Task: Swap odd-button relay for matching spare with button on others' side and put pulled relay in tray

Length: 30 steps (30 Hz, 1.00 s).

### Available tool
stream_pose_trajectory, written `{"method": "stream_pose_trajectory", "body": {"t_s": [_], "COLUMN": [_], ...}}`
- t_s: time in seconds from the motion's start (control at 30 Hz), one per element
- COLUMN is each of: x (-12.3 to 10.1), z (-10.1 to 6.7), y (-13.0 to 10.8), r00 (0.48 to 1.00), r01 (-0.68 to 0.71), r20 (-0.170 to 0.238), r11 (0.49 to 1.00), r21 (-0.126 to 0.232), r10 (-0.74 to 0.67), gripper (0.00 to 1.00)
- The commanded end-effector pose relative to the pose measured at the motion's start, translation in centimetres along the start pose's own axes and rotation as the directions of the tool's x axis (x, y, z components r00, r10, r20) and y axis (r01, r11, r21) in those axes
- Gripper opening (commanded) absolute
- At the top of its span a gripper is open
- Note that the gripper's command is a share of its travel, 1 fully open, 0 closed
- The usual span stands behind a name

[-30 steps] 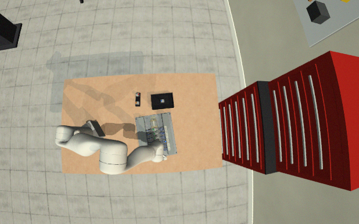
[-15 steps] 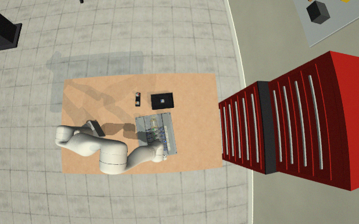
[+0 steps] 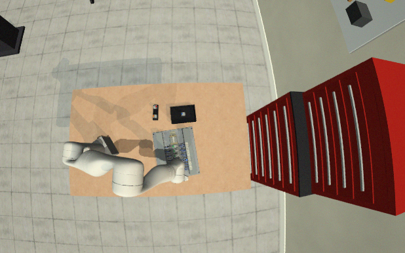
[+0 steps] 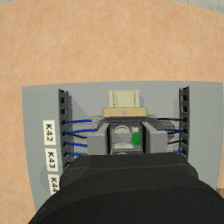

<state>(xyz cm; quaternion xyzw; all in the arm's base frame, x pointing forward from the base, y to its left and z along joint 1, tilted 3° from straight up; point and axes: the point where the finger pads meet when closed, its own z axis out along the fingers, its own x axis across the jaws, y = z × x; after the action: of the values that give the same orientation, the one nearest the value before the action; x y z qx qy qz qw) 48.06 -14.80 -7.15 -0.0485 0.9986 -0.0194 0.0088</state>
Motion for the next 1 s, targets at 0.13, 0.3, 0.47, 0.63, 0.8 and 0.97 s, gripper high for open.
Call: {"method": "stream_pose_trajectory", "body": {"t_s": [0.13,0.3,0.47,0.63,0.8,0.97], "x": [-0.10,-0.12,-0.14,-0.15,-0.12,-0.14], "z": [-0.04,0.02,0.08,0.12,0.02,0.10], "y": [-0.04,-0.06,-0.08,-0.09,-0.06,-0.09], "r00": [1.000,1.000,1.000,1.000,1.000,1.000], "r01": [-0.002,-0.006,-0.011,-0.014,-0.005,-0.009], "r20": [0.002,0.003,0.004,0.004,0.003,0.004], "r11": [1.000,1.000,1.000,1.000,1.000,1.000], "r21": [0.001,0.001,0.002,0.002,0.001,0.001], "r10": [0.002,0.006,0.011,0.014,0.005,0.009], "gripper": [0.00,0.00,0.00,0.00,0.00,0.00]}}
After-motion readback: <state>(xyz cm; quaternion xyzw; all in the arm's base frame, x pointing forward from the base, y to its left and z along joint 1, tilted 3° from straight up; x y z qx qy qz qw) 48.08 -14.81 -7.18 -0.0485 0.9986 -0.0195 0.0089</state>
